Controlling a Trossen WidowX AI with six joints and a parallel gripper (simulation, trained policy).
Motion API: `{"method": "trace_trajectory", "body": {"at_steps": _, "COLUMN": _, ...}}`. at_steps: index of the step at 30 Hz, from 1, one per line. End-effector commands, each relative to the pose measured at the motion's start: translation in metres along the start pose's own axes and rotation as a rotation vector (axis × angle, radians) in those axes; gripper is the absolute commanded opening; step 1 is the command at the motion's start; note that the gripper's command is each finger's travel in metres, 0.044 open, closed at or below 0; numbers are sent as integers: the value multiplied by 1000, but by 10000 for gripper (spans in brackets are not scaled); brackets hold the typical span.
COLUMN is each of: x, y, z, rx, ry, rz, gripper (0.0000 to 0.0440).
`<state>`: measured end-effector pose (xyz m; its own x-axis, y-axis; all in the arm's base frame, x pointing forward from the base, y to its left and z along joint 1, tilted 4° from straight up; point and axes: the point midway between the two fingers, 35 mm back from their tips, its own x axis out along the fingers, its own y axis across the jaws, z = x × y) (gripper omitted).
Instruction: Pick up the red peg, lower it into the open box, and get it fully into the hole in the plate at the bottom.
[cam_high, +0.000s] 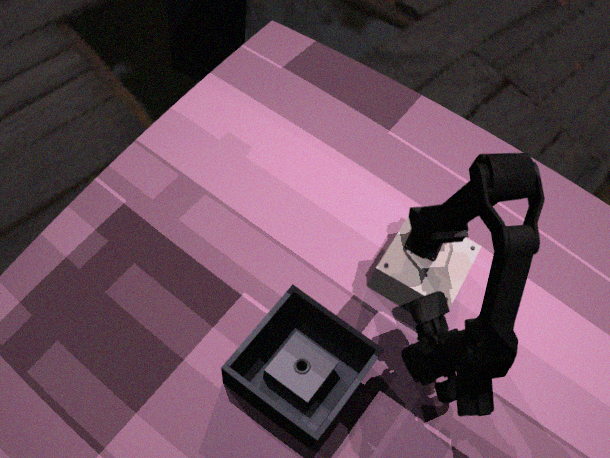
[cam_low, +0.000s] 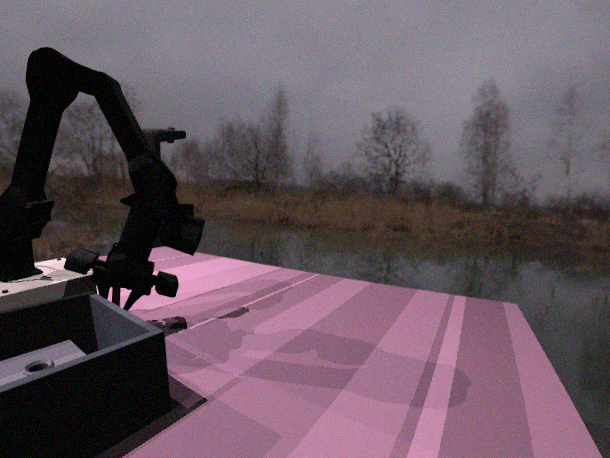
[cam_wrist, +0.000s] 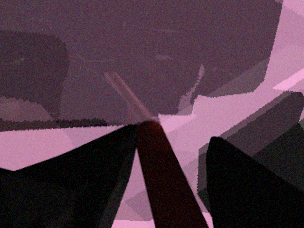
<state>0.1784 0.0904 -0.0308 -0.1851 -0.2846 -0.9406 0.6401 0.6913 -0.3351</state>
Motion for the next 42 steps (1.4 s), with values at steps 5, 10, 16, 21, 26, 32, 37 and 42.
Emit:
{"method": "trace_trajectory", "body": {"at_steps": 5, "x": 3, "y": -9, "z": 1, "rx": -12, "ry": -10, "rz": -44, "gripper": 13}}
{"method": "trace_trajectory", "body": {"at_steps": 10, "x": -14, "y": -9, "z": 10, "rx": -8, "ry": -47, "rz": -28, "gripper": 0}}
{"method": "trace_trajectory", "body": {"at_steps": 16, "x": -34, "y": -18, "z": 18, "rx": 3, "ry": -77, "rz": -20, "gripper": 0}}
{"method": "trace_trajectory", "body": {"at_steps": 21, "x": -51, "y": -24, "z": 27, "rx": 7, "ry": -102, "rz": -16, "gripper": 0}}
{"method": "trace_trajectory", "body": {"at_steps": 26, "x": -69, "y": -31, "z": 37, "rx": 13, "ry": -127, "rz": -12, "gripper": 0}}
{"method": "trace_trajectory", "body": {"at_steps": 32, "x": -92, "y": -37, "z": 52, "rx": 41, "ry": -156, "rz": 6, "gripper": 0}}
{"method": "trace_trajectory", "body": {"at_steps": 37, "x": -109, "y": -41, "z": 68, "rx": 89, "ry": -176, "rz": 27, "gripper": 0}}
{"method": "trace_trajectory", "body": {"at_steps": 42, "x": -120, "y": -46, "z": 87, "rx": 151, "ry": -188, "rz": 46, "gripper": 0}}
